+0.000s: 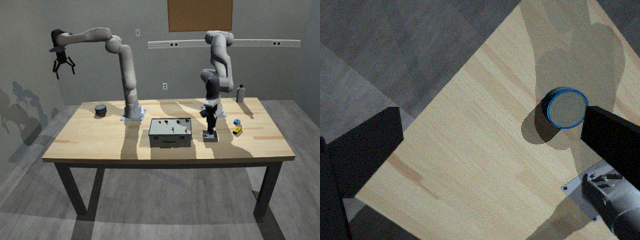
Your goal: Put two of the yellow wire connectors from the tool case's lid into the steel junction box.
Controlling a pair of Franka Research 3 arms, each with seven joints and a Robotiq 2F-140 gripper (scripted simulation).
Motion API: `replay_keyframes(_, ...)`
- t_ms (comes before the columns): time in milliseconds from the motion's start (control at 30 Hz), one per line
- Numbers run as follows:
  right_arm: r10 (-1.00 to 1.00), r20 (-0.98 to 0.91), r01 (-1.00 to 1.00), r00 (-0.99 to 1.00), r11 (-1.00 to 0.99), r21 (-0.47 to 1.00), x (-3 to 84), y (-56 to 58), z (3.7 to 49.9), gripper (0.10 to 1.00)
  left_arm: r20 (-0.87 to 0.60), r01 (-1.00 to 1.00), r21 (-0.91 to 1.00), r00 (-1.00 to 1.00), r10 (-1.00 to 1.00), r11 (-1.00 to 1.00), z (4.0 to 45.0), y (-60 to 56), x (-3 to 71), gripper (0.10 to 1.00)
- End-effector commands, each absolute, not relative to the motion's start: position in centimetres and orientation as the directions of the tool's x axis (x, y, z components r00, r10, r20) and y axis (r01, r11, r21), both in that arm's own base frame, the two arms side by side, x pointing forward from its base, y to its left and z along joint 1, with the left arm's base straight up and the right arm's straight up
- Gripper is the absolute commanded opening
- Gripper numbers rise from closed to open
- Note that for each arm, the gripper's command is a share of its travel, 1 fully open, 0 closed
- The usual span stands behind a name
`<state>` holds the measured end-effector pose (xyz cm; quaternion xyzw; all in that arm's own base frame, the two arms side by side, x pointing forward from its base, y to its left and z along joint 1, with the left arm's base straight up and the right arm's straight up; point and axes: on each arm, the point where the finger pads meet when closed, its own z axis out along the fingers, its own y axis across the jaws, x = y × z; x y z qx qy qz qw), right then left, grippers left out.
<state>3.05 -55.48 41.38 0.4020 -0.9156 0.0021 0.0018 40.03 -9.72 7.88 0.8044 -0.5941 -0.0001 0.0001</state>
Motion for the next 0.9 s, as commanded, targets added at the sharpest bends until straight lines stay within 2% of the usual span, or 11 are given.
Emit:
replay_keyframes(0,-0.736,0.005,-0.736,-0.677,0.677,-0.002,3.1,-55.5,41.4,1.0,0.0,-0.956,0.0,0.293,-0.956,-0.293,10.1,-9.7,40.1,0.255)
replay_keyframes(200,-0.736,0.005,-0.736,-0.677,0.677,-0.002,3.1,-55.5,41.4,1.0,0.0,-0.956,0.0,0.293,-0.956,-0.293,19.0,-9.7,40.1,0.255)
replay_keyframes(267,-0.736,0.005,-0.736,-0.677,0.677,-0.002,3.1,-55.5,41.4,1.0,0.0,-0.956,0.0,0.293,-0.956,-0.293,19.0,-9.7,40.1,0.255)
replay_keyframes(367,-0.736,0.005,-0.736,-0.677,0.677,-0.002,3.1,-55.5,41.4,1.0,0.0,-0.956,0.0,0.293,-0.956,-0.293,21.3,-9.7,40.1,0.255)
replay_keyframes(867,-0.736,0.005,-0.736,-0.677,0.677,-0.002,3.1,-55.5,41.4,1.0,0.0,-0.956,0.0,0.293,-0.956,-0.293,21.5,-9.7,40.1,0.255)
